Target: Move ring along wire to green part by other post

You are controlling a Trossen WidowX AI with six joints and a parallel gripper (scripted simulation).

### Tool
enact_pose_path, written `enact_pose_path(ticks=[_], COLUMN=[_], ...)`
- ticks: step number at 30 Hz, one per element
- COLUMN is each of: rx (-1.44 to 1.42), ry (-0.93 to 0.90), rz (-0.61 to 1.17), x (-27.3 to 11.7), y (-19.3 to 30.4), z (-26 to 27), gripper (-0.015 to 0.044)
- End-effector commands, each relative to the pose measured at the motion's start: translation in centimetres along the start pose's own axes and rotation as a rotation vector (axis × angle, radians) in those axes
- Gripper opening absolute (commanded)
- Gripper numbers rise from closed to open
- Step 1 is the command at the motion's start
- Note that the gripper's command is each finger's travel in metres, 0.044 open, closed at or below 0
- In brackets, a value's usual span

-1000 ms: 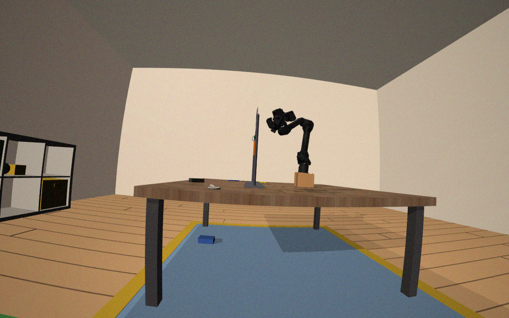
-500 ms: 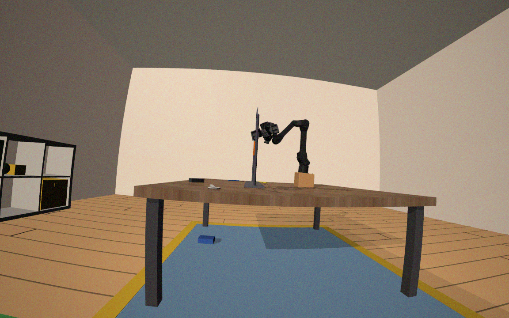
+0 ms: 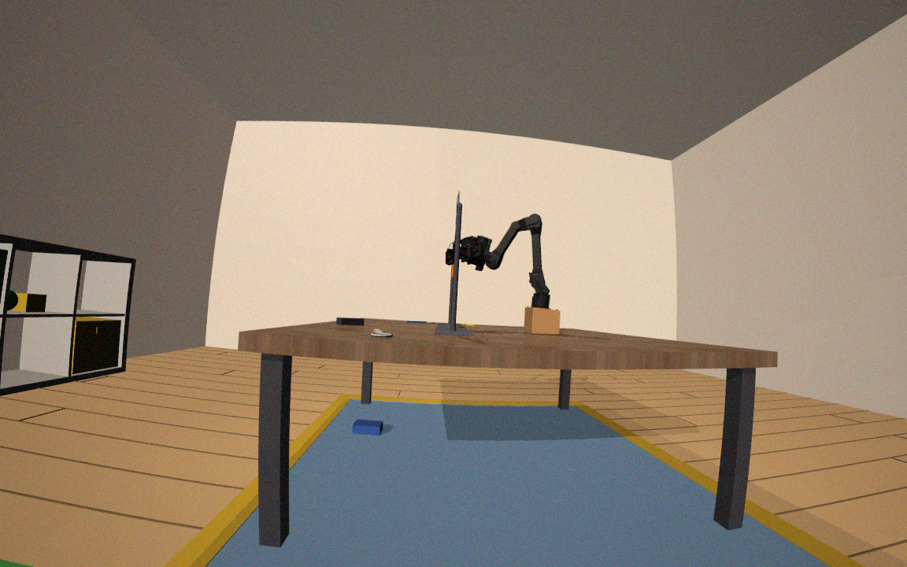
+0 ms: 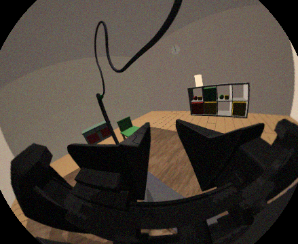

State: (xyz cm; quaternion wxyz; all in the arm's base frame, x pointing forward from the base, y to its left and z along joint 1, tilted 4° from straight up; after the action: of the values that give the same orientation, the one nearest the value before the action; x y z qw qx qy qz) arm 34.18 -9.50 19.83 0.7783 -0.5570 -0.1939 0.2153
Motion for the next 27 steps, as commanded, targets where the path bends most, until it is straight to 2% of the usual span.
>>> enact_pose_path(ticks=[1,12,23,27], rx=[-0.036,-0.116,-0.172,-0.178], ry=[0.124,0.450,0.782,0.827], rz=[-0.020,-0.056,-0.068,-0.068], x=[-3.4,-13.7,-24.2,-25.5], y=[0.8,3.3,6.8,7.3], z=[-2.7,-7.3,-7.7,-7.5], gripper=[0.0160,0.0160,0.0160,0.0160])
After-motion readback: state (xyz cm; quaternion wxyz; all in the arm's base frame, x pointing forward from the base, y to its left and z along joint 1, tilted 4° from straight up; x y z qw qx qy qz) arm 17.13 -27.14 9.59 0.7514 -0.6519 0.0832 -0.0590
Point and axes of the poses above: the point midway between the two fingers, 35 mm back from their tips, its own x axis out along the fingers, its own z axis across the jaws, y = z × x, the point moved 3 cm from there along -x, back along the fingers, and after that the axes turned 7 degrees about x, right-handed, at the moved point
